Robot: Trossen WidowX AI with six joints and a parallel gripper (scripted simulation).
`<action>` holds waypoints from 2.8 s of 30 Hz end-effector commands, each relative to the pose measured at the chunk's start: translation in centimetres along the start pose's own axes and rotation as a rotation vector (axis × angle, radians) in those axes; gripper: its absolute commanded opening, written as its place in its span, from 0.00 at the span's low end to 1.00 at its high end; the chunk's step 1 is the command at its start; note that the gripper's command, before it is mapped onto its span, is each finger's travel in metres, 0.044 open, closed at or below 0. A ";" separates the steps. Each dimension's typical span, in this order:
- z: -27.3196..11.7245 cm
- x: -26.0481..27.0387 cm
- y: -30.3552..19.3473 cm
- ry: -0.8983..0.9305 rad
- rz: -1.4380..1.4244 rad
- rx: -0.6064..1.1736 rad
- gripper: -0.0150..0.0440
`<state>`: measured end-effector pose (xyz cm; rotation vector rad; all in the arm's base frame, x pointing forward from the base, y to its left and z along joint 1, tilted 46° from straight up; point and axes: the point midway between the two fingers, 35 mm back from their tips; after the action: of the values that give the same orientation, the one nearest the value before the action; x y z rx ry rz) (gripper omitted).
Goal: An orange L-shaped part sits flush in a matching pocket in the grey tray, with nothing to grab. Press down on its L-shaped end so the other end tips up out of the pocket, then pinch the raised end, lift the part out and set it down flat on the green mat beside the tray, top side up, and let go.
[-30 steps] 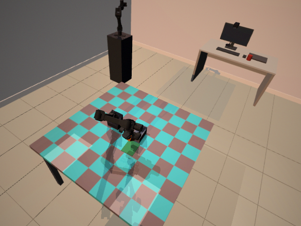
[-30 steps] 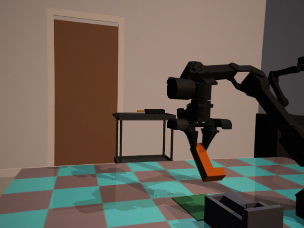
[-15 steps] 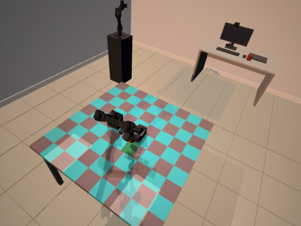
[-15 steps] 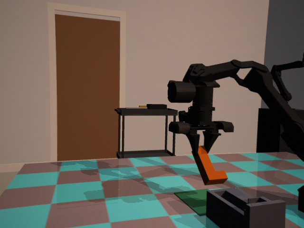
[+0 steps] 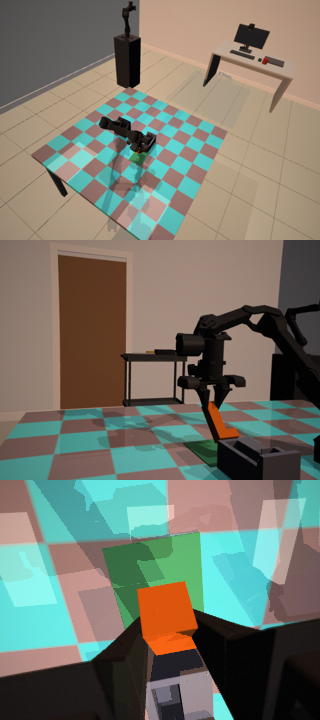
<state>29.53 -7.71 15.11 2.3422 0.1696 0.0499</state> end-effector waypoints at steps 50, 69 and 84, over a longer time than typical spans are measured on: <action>2.8 -0.2 0.0 -0.004 -0.002 -0.003 0.70; -5.2 0.1 -0.2 0.007 -0.016 -0.004 0.93; -5.2 0.1 -0.2 0.007 -0.016 -0.004 0.93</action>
<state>29.14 -3.86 18.67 2.3370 0.1854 0.0538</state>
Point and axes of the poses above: the point midway between the two fingers, 35 mm back from their tips, its own z axis out along the fingers, its own x axis across the jaws, y = z × x, and after that the axes turned 1 degree about -z, right-handed
